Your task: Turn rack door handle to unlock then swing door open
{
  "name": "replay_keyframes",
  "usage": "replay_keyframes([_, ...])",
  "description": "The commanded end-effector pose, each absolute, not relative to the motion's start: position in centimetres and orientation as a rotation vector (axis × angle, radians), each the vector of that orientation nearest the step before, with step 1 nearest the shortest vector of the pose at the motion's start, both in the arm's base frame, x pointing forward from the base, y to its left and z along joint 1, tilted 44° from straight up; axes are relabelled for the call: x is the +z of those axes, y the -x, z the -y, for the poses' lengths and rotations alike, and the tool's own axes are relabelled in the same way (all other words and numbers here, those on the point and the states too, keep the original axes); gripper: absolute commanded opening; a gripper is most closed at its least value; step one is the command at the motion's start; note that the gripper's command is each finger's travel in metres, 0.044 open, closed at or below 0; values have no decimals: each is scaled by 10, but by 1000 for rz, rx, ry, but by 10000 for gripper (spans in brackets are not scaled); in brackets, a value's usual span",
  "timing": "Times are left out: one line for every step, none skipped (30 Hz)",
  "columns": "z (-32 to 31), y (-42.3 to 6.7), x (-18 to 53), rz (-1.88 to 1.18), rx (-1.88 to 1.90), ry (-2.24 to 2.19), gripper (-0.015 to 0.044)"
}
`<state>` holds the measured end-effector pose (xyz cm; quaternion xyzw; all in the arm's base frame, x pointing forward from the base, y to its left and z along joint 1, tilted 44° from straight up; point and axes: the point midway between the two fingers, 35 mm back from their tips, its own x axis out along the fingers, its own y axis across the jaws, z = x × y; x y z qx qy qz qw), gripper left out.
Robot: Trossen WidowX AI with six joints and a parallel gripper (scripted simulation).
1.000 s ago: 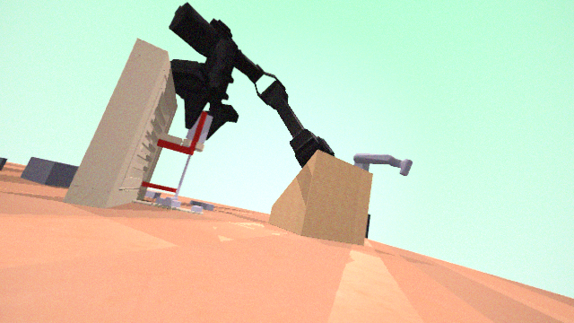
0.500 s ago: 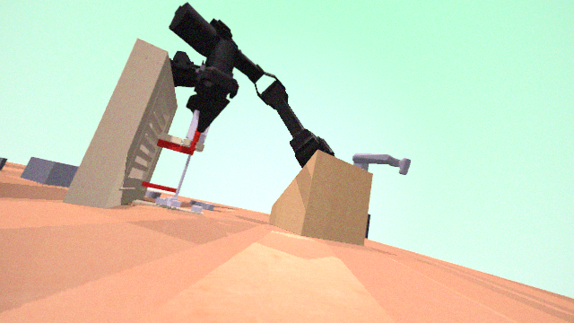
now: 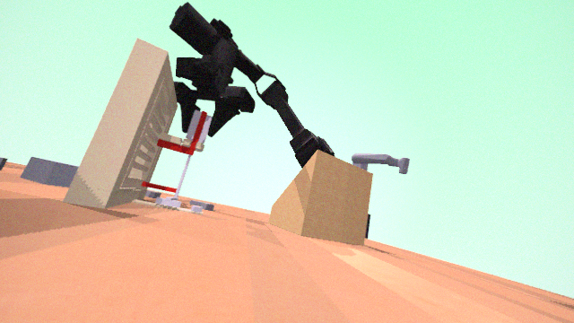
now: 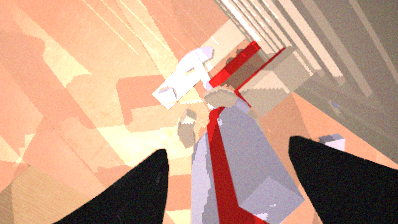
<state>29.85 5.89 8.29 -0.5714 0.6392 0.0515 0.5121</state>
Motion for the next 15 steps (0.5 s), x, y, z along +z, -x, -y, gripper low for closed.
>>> replay_keyframes([-59,-298,82,-1557,262,1501,282])
replay_keyframes([-59,-298,82,-1560,302,1539,282])
replay_keyframes([-59,-298,82,-1563,343,1577,282])
replay_keyframes([-59,-298,82,-1566,385,1615,282])
replay_keyframes([-59,-298,82,-1567,427,1652,282])
replay_keyframes([-59,-298,82,-1568,469,1690,282])
replay_keyframes([-59,-298,82,-1568,512,1727,282])
replay_keyframes([-59,-298,82,-1568,555,1764,282])
replay_keyframes([-59,-298,82,-1566,598,1801,282])
replay_keyframes([-59,-298,82,-1564,642,1837,282])
replay_keyframes([-59,-298,82,-1561,687,1873,282])
replay_keyframes([-59,-298,82,-1557,732,1909,282])
replay_keyframes([-59,-298,82,-1552,777,1945,282])
replay_keyframes([-59,-298,82,-1548,815,1974,282])
replay_keyframes([-59,-298,82,-1545,837,1991,282])
